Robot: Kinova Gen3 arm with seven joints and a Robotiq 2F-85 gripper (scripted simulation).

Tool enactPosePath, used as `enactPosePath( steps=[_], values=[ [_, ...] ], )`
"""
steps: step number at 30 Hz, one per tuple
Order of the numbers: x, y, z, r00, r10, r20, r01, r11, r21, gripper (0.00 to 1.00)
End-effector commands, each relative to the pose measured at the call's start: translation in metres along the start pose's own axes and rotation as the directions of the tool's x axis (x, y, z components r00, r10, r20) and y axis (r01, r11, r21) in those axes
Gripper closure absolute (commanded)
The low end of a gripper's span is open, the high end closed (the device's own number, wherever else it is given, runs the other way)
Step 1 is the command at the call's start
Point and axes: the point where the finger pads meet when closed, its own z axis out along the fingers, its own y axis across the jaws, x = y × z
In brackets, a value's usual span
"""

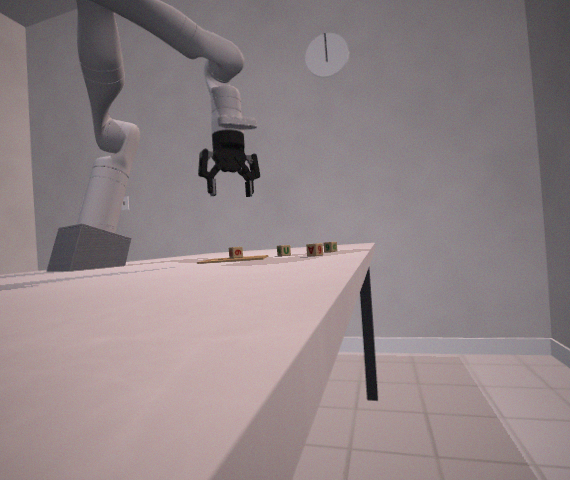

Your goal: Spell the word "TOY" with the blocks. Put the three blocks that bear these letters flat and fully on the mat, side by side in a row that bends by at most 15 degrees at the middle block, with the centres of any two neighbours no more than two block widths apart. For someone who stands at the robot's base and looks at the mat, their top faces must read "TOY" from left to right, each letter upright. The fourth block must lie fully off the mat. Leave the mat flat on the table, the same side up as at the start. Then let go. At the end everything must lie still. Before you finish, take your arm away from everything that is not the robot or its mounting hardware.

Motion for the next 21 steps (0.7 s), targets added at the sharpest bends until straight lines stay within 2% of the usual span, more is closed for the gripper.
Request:
enactPosePath(
  steps=[1, 12, 21],
  values=[
    [0.0003, -0.0002, -0.0005, 1.0, 0.0, -0.001, 0.0, 1.0, 0.0, 0.0],
    [0.0002, 0.0, 0.0009, 0.999, -0.044, -0.001, 0.044, 0.999, 0.0, 0.0],
    [-0.0003, 0.0004, 0.0061, 0.977, -0.211, 0.001, 0.211, 0.977, -0.001, 0.0]
  ],
)
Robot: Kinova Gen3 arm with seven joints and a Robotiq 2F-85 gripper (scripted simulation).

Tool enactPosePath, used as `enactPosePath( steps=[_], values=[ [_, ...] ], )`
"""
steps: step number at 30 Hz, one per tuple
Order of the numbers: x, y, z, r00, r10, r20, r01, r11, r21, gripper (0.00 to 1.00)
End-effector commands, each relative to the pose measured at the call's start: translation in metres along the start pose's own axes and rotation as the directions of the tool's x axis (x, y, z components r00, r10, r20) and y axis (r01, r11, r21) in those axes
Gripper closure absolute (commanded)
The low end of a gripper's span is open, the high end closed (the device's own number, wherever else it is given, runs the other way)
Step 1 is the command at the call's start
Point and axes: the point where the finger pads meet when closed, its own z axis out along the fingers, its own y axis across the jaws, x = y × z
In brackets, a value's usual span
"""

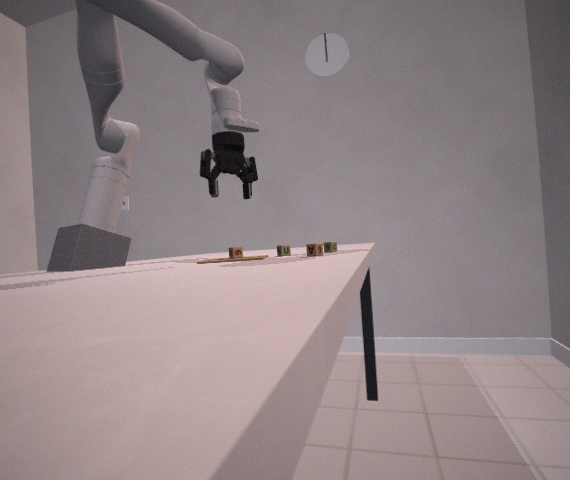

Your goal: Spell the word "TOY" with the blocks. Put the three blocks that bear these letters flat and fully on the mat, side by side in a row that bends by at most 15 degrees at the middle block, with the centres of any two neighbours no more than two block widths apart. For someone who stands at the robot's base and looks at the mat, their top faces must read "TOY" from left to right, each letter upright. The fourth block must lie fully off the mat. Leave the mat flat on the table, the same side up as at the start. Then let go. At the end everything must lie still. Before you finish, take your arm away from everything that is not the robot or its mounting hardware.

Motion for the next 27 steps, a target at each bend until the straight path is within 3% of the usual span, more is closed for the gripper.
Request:
enactPosePath(
  steps=[1, 7, 12, 17, 22, 24, 27],
  values=[
    [-0.001, -0.001, 0.003, 0.999, -0.054, 0.006, 0.054, 0.999, 0.003, 0.0],
    [-0.002, -0.001, 0.007, 0.984, -0.176, 0.007, 0.176, 0.984, 0.003, 0.0],
    [-0.002, -0.001, 0.012, 0.936, -0.351, 0.007, 0.351, 0.936, 0.004, 0.0],
    [-0.003, -0.001, 0.018, 0.848, -0.53, 0.006, 0.53, 0.848, 0.006, 0.0],
    [-0.003, -0.001, 0.024, 0.725, -0.689, 0.004, 0.689, 0.725, 0.007, 0.0],
    [-0.003, -0.001, 0.024, 0.725, -0.689, 0.004, 0.689, 0.725, 0.007, 0.0],
    [-0.003, -0.001, 0.028, 0.641, -0.768, 0.002, 0.768, 0.641, 0.007, 0.0]
  ],
)
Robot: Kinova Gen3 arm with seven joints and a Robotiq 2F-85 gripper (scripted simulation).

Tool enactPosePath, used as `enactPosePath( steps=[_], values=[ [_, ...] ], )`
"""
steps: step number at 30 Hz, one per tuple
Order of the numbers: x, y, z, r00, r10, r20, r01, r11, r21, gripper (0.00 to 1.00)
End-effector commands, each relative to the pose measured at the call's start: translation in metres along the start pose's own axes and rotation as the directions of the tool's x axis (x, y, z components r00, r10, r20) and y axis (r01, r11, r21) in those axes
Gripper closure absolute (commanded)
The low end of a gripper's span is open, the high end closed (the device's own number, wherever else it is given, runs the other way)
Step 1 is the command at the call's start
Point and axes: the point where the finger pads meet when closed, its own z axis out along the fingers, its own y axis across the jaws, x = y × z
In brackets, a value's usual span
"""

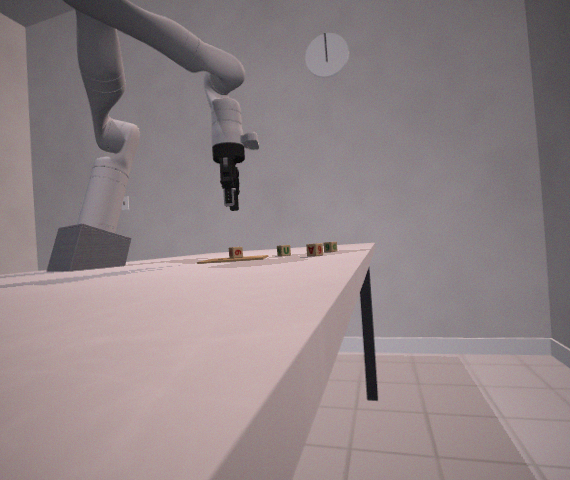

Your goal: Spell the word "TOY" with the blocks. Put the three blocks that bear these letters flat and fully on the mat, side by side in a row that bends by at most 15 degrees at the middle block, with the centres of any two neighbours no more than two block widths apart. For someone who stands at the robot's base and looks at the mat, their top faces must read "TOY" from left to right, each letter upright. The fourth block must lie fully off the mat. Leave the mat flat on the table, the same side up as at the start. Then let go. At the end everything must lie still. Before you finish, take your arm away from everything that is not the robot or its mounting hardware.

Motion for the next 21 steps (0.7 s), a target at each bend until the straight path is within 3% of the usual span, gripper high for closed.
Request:
enactPosePath(
  steps=[1, 11, 21],
  values=[
    [0.0, -0.002, 0.004, 0.997, -0.076, 0.002, 0.076, 0.997, 0.009, 0.0],
    [0.0, -0.003, 0.013, 0.93, -0.368, -0.005, 0.368, 0.93, 0.008, 0.0],
    [0.001, -0.004, 0.017, 0.876, -0.482, -0.007, 0.482, 0.876, 0.006, 0.0]
  ],
)
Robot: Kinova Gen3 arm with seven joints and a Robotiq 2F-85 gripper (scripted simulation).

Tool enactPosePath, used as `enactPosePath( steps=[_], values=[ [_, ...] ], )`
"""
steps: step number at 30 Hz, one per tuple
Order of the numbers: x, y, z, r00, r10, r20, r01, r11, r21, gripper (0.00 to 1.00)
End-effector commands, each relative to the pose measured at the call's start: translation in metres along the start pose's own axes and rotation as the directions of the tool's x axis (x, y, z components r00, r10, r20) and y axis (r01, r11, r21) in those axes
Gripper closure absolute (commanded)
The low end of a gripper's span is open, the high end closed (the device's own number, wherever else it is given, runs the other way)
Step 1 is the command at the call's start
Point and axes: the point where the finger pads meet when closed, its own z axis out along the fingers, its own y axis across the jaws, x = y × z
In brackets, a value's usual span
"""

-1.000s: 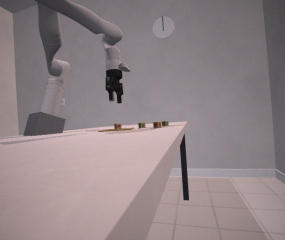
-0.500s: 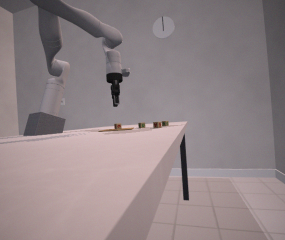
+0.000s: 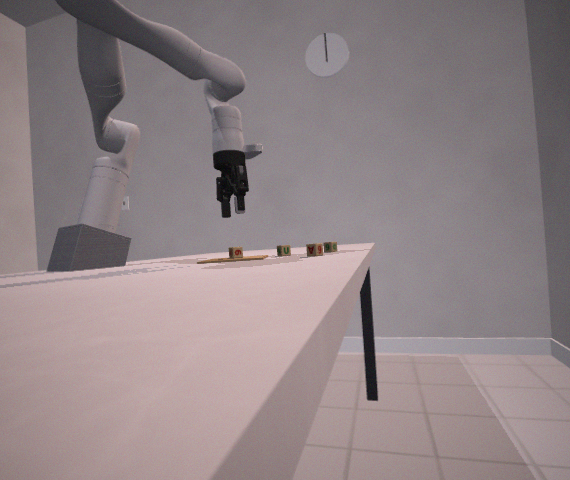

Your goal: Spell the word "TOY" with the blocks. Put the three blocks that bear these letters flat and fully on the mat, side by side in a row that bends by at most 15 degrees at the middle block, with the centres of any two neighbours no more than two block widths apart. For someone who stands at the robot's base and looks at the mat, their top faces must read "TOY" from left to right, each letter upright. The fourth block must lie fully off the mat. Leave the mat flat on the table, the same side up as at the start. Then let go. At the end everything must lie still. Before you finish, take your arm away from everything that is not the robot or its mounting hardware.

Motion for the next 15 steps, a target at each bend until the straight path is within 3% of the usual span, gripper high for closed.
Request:
enactPosePath(
  steps=[1, 12, 13, 15],
  values=[
    [0.0005, -0.0008, 0.0011, 1.0, -0.02, -0.001, 0.02, 1.0, 0.003, 0.0],
    [0.0006, -0.0008, 0.0018, 0.999, -0.044, -0.002, 0.044, 0.999, 0.002, 0.0],
    [0.0006, -0.0008, 0.0018, 0.999, -0.044, -0.002, 0.044, 0.999, 0.002, 0.38],
    [0.0006, -0.0008, 0.0018, 0.999, -0.044, -0.002, 0.044, 0.999, 0.002, 0.38]
  ],
)
